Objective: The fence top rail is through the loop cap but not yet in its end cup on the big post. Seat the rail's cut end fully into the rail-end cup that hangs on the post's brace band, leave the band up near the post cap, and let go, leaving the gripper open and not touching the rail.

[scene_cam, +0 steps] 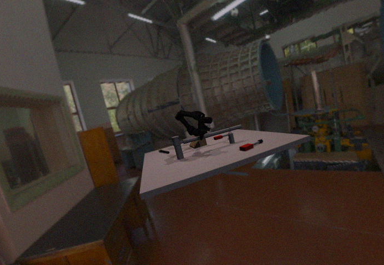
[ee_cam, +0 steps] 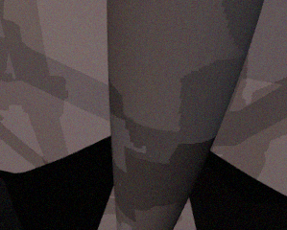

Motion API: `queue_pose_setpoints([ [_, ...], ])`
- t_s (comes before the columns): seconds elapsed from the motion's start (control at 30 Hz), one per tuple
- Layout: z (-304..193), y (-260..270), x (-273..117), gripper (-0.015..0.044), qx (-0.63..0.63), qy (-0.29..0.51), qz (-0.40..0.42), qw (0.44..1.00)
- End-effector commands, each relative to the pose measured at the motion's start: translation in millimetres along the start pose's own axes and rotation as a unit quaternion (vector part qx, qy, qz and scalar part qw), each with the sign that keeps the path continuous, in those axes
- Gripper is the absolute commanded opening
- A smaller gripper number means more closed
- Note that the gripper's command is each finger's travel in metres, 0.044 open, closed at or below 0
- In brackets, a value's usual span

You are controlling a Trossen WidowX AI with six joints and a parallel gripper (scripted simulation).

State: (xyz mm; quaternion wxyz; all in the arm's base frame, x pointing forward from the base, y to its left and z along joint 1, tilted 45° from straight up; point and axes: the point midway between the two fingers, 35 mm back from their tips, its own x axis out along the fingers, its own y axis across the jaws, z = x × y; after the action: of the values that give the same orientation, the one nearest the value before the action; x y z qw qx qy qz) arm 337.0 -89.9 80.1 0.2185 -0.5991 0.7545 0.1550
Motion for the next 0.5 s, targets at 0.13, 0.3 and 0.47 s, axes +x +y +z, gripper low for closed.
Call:
queue_pose_setpoints([
  [0.13,-3.9,-1.1,-1.2,0.0,-0.001,0.004,-0.002,1.0],
  [0.3,-4.5,-1.3,-1.3,0.0,-0.001,0.005,-0.002,1.0],
  [0.47,-5.2,-1.4,-1.3,0.0,-0.001,0.005,-0.002,1.0],
])
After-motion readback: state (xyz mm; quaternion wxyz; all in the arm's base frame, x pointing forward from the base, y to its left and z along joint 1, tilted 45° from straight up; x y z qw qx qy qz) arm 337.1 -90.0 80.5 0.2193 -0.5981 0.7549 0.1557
